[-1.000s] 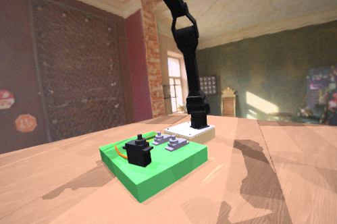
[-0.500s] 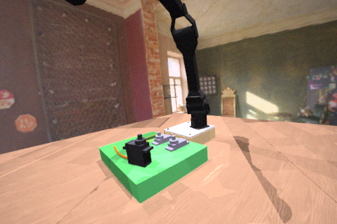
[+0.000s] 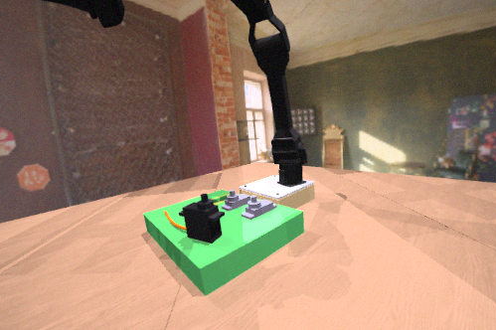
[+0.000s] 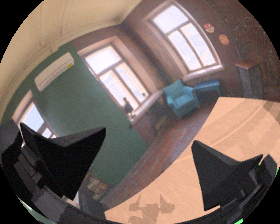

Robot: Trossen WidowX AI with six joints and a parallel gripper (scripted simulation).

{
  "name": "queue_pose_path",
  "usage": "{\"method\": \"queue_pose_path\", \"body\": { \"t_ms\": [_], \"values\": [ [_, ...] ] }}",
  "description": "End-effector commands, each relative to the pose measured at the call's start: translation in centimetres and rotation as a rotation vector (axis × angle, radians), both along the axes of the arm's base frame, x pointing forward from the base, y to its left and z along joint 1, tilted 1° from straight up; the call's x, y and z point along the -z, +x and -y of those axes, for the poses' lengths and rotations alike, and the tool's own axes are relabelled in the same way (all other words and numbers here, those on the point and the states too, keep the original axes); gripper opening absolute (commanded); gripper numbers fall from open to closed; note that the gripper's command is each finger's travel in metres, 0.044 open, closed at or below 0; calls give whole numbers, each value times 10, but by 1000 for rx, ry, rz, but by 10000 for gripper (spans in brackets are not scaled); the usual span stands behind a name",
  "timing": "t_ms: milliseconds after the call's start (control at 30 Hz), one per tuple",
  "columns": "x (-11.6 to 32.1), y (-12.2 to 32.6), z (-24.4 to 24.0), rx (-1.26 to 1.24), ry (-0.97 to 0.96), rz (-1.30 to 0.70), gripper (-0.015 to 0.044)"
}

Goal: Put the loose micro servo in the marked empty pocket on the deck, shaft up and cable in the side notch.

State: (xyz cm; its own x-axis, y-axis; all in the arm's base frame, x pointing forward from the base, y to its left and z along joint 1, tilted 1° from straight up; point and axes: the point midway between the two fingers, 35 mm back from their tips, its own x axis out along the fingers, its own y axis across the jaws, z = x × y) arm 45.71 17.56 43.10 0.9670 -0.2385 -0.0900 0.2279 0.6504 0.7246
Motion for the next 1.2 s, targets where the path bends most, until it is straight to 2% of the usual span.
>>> {"method": "queue_pose_path", "body": {
  "t_ms": [0, 1167],
  "values": [
    [14, 2, -1, -33, -112, -67, 440],
    [130, -2, 9, -494, -1101, -599, 440]
  ]
}}
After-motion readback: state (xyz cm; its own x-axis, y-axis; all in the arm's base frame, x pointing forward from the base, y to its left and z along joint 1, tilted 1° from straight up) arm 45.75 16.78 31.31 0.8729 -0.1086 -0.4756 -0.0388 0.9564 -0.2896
